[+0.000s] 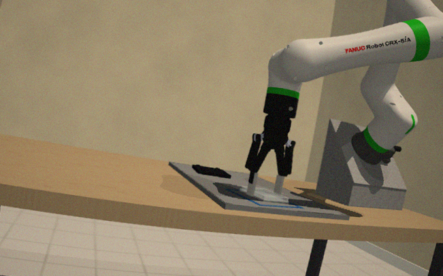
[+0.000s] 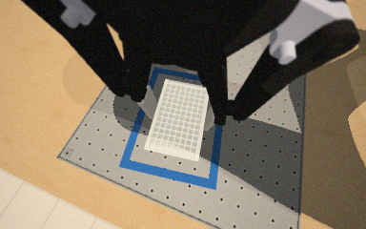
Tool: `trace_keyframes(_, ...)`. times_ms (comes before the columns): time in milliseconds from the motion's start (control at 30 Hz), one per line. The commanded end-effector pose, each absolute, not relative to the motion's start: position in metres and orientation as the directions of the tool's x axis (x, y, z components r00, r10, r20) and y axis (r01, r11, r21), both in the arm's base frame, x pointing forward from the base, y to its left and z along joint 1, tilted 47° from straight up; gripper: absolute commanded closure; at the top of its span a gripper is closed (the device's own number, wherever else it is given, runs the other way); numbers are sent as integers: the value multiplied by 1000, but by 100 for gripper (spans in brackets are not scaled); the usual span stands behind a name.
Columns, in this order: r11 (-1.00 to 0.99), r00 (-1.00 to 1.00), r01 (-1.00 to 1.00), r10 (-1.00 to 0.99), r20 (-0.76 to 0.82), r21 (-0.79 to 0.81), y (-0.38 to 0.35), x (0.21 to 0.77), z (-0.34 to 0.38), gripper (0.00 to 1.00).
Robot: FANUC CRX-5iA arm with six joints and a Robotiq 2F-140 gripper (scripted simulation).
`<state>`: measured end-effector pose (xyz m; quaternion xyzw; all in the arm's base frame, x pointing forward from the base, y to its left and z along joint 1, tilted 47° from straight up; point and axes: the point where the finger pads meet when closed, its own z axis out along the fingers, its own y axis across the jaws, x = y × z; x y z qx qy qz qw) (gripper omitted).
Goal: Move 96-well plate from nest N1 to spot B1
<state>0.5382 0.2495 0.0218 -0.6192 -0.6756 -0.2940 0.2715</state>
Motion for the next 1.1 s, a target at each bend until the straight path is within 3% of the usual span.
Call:
trace_keyframes(0,60,-86,996,677,731,61,250,538,22,100)
trace_keyframes(767,60,-86,996,677,731,61,252,538,19,100)
trace_keyframes(800,60,-86,996,677,731,61,252,538,19,0)
trace_keyframes(1067,60,-86,996,677,731,61,252,538,19,0)
